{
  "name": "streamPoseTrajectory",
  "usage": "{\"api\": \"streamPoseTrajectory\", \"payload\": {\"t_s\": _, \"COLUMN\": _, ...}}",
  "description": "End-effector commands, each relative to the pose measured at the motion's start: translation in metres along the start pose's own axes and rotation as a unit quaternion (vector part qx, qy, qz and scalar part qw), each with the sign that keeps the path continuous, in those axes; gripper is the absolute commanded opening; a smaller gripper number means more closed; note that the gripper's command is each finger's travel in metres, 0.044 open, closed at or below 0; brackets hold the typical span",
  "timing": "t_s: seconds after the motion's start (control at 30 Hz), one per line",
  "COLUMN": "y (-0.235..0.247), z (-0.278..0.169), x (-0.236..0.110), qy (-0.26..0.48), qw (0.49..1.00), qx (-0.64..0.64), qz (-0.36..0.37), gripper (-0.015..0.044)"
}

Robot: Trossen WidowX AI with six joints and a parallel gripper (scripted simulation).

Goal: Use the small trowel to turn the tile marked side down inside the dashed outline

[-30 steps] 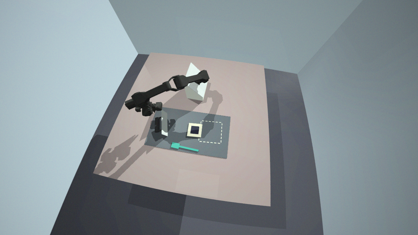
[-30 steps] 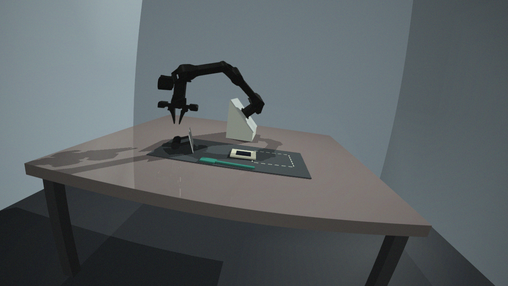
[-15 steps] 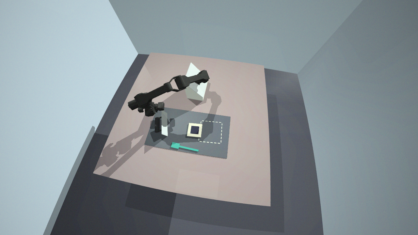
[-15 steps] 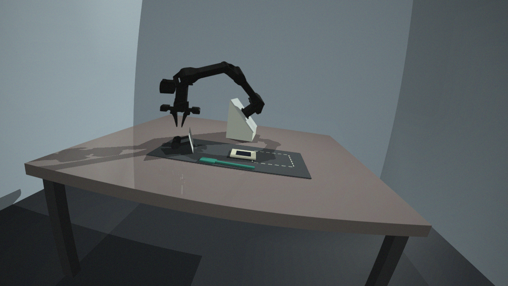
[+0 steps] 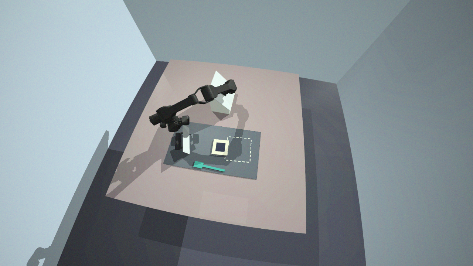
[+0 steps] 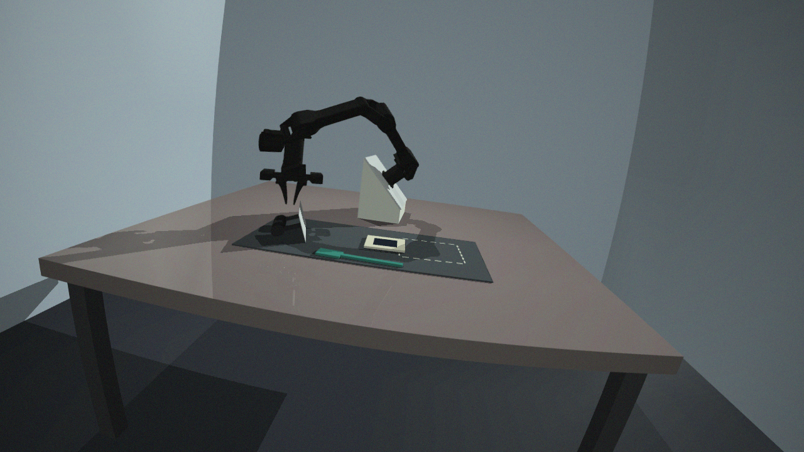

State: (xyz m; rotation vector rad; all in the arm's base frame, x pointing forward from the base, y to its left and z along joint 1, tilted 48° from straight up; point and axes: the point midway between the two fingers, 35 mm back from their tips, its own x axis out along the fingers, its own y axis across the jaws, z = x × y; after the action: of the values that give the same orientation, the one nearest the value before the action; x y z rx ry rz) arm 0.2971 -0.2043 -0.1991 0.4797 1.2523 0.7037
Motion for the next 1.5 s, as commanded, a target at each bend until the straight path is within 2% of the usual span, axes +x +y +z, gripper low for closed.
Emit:
{"api": "streamPoseTrajectory", "payload": {"t_s": 0.0, "y": 0.004, "z": 0.002, "x": 0.000, "qy": -0.001, "qw": 1.000, "qx": -0.007, "qz": -0.001, "gripper": 0.0100}}
{"api": "streamPoseTrajectory", "payload": {"t_s": 1.47, "y": 0.046, "z": -0.001, "x": 0.001, "qy": -0.001, "qw": 1.000, "qx": -0.006, "qz": 0.001, "gripper": 0.0100}}
